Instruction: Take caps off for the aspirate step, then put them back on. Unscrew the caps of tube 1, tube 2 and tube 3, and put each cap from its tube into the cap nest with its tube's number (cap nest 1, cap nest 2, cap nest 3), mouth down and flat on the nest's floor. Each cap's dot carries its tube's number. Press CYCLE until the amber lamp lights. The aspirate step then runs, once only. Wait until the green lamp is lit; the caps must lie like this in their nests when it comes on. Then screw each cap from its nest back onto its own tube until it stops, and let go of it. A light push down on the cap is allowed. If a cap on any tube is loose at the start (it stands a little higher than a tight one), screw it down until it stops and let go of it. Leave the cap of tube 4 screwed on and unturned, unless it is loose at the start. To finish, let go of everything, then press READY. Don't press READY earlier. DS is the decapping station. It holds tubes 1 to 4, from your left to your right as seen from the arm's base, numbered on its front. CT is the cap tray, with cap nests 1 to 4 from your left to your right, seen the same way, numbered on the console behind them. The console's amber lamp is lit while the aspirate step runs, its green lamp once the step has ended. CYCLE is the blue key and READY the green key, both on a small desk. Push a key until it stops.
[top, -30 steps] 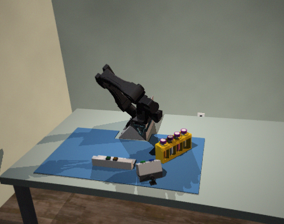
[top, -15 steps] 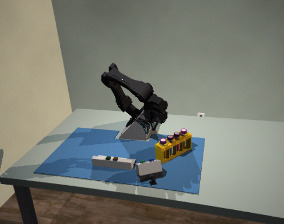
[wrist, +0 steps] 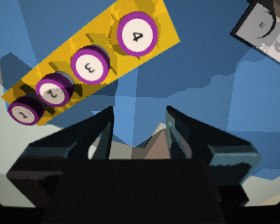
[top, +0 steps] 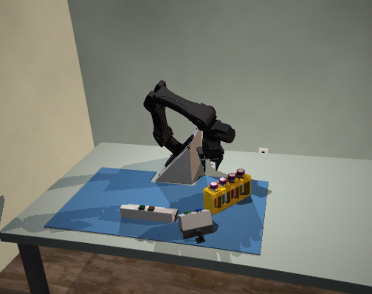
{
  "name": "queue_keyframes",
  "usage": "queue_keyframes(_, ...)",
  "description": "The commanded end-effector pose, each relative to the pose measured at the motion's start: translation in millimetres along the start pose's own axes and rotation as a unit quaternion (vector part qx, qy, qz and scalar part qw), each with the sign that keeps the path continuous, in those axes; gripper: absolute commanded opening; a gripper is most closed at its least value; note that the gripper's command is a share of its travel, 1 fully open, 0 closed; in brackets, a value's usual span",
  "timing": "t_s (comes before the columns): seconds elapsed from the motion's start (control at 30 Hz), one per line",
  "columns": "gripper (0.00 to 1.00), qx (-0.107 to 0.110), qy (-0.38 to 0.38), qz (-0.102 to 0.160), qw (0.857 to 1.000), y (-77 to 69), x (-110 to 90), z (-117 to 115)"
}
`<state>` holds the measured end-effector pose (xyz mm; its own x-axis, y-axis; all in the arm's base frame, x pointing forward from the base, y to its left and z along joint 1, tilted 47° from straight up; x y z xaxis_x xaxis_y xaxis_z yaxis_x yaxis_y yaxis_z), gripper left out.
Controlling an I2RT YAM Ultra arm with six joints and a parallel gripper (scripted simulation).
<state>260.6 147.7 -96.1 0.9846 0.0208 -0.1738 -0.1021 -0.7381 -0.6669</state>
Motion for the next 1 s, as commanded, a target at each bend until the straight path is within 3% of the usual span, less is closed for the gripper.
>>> queue_keyframes(0.0, 0.49, 0.013, 0.103, -0.012, 0.995, -11.5, 0, 13)
queue_keyframes(0.13, 0.49, 0.014, 0.226, -0.011, 0.974, -11.9, -8, 36)
queue_keyframes(0.17, 0.49, 0.014, 0.226, -0.011, 0.974, -11.8, -8, 36)
queue_keyframes(0.2, 0.49, 0.015, 0.266, -0.010, 0.964, -11.9, -11, 44)
queue_keyframes(0.23, 0.49, 0.015, 0.266, -0.010, 0.964, -12.0, -11, 44)
queue_keyframes(0.27, 0.49, 0.015, 0.306, -0.009, 0.952, -12.1, -13, 52)
queue_keyframes(0.3, 0.49, 0.015, 0.306, -0.009, 0.952, -12.1, -13, 52)
queue_keyframes(0.33, 0.49, 0.016, 0.345, -0.008, 0.938, -12.3, -16, 60)
queue_keyframes(0.37, 0.49, 0.016, 0.345, -0.008, 0.938, -12.2, -16, 60)
queue_keyframes(0.4, 0.49, 0.016, 0.384, -0.008, 0.923, -12.4, -19, 68)
queue_keyframes(0.43, 0.49, 0.016, 0.384, -0.008, 0.923, -12.4, -19, 68)
queue_keyframes(0.47, 0.49, 0.017, 0.420, -0.007, 0.907, -12.6, -21, 76)
queue_keyframes(0.53, 0.49, 0.017, 0.420, -0.007, 0.907, -12.6, -21, 76)
queue_keyframes(0.77, 0.49, 0.017, 0.420, -0.006, 0.907, -13.7, -40, 131)
queue_keyframes(0.97, 0.49, 0.017, 0.420, -0.006, 0.907, -13.7, -41, 133)
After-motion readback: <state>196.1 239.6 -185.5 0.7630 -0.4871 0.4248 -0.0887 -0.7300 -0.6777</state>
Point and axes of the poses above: the point where the finger pads meet when closed, its own y axis out along the fingers, its own z axis across the jaws, x = y × z, the point moved 2 cm from there along -y, back along the fingers, and after that the axes turned 8 degrees about y, right-handed, at the moved point
